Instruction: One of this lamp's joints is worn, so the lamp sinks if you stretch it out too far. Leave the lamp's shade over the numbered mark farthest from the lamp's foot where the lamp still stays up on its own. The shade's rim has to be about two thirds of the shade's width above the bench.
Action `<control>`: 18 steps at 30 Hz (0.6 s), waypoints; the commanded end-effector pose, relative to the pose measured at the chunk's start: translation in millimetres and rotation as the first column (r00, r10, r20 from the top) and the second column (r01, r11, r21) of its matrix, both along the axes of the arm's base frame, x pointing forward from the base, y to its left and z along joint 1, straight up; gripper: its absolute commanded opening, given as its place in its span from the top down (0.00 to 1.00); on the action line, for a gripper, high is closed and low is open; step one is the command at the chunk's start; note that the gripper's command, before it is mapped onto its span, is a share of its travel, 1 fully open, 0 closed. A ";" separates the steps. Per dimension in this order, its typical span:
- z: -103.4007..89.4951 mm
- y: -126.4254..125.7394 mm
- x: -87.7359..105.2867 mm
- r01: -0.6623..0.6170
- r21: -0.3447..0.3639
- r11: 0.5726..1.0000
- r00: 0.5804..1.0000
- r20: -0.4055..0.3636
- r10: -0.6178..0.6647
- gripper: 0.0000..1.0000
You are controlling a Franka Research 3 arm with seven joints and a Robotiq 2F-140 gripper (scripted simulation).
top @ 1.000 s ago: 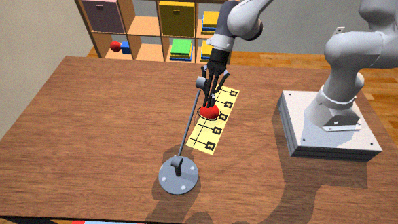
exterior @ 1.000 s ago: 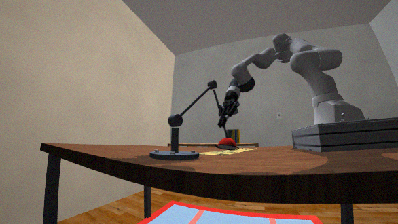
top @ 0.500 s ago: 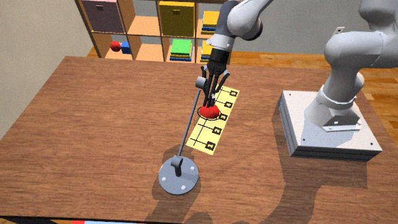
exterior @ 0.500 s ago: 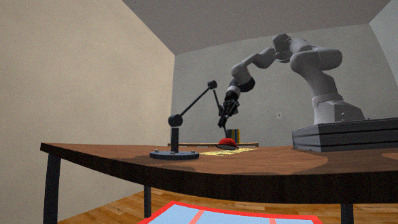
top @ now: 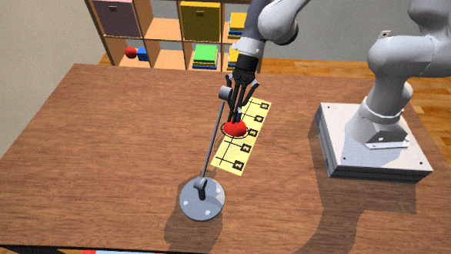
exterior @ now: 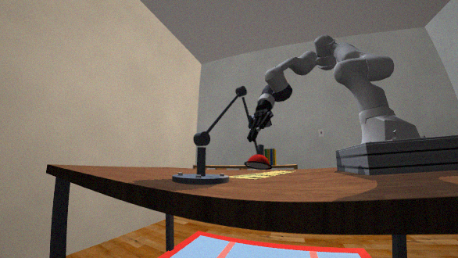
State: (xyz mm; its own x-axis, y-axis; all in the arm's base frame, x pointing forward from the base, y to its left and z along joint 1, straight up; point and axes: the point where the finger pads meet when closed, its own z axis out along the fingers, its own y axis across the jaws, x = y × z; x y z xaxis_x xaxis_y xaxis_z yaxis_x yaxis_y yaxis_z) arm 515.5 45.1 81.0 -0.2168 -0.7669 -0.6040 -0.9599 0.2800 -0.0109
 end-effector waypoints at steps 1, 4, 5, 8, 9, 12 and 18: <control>6.1 9.9 3.5 0.011 0.005 1.000 1.000 -0.002 -0.011 0.90; 10.4 17.6 6.0 0.011 0.005 1.000 1.000 -0.002 -0.011 0.90; 11.8 20.2 6.8 0.011 0.005 1.000 1.000 -0.002 -0.011 0.90; 16.1 27.9 9.2 0.010 0.005 1.000 1.000 -0.002 -0.010 0.90; 17.6 30.4 10.0 0.010 0.005 1.000 1.000 -0.002 -0.010 0.90; 21.9 38.1 12.4 0.009 0.005 1.000 1.000 -0.002 -0.009 0.90; 27.6 48.4 15.7 0.009 0.005 1.000 1.000 -0.002 -0.009 0.90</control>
